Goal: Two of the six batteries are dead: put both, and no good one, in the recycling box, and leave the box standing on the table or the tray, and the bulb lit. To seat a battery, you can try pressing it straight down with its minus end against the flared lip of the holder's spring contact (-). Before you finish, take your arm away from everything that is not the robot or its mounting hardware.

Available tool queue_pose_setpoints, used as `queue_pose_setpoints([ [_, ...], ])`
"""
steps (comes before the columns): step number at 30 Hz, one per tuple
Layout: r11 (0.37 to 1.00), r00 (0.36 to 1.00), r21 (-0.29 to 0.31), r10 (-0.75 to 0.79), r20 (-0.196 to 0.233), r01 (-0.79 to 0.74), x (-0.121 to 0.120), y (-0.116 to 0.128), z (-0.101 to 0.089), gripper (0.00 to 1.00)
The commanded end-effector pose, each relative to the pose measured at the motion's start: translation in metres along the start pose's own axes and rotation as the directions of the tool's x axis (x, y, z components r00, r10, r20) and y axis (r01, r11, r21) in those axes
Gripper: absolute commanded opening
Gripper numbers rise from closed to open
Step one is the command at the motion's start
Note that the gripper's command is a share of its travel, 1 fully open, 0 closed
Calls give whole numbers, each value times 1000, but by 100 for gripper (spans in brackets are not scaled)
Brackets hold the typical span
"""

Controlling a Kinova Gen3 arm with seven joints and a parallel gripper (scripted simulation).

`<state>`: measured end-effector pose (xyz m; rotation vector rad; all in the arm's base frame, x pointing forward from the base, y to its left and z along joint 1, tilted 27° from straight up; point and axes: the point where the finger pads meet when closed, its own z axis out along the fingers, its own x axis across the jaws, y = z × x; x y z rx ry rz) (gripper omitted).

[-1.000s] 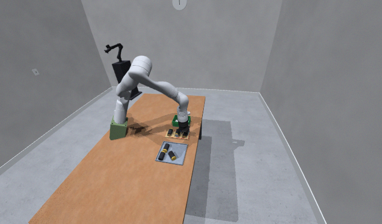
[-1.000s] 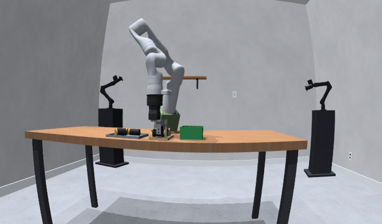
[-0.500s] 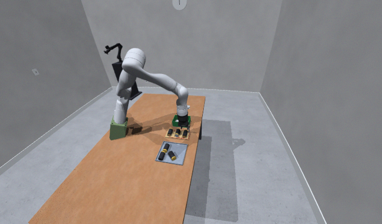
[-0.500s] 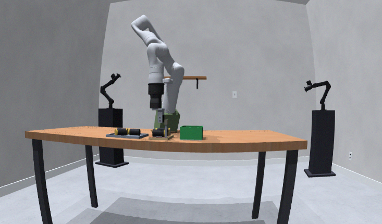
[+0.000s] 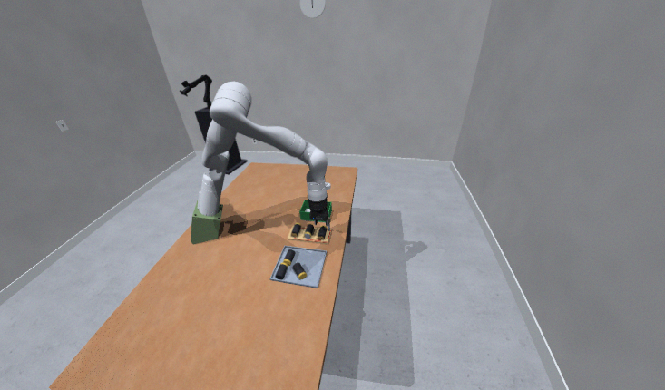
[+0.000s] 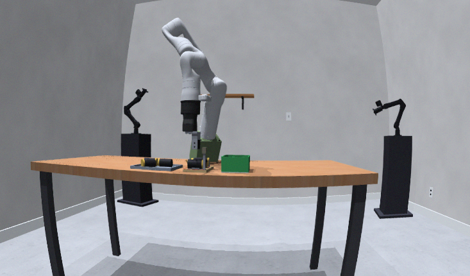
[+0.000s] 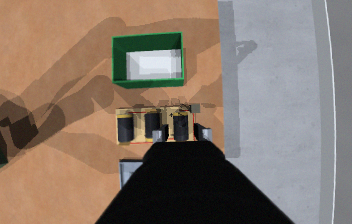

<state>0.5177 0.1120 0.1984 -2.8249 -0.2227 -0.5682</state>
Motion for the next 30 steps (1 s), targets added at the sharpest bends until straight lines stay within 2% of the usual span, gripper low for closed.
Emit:
queue_pose_setpoints([
  [1, 1000, 1000, -1, 0, -1, 0, 1, 0, -1, 90],
  [23, 1000, 1000, -1, 0, -1, 0, 1, 0, -3, 90],
  [25, 1000, 1000, -1, 0, -1, 0, 1, 0, -12, 90],
  [30, 1000, 1000, -1, 0, -1, 0, 0, 0, -52, 90],
])
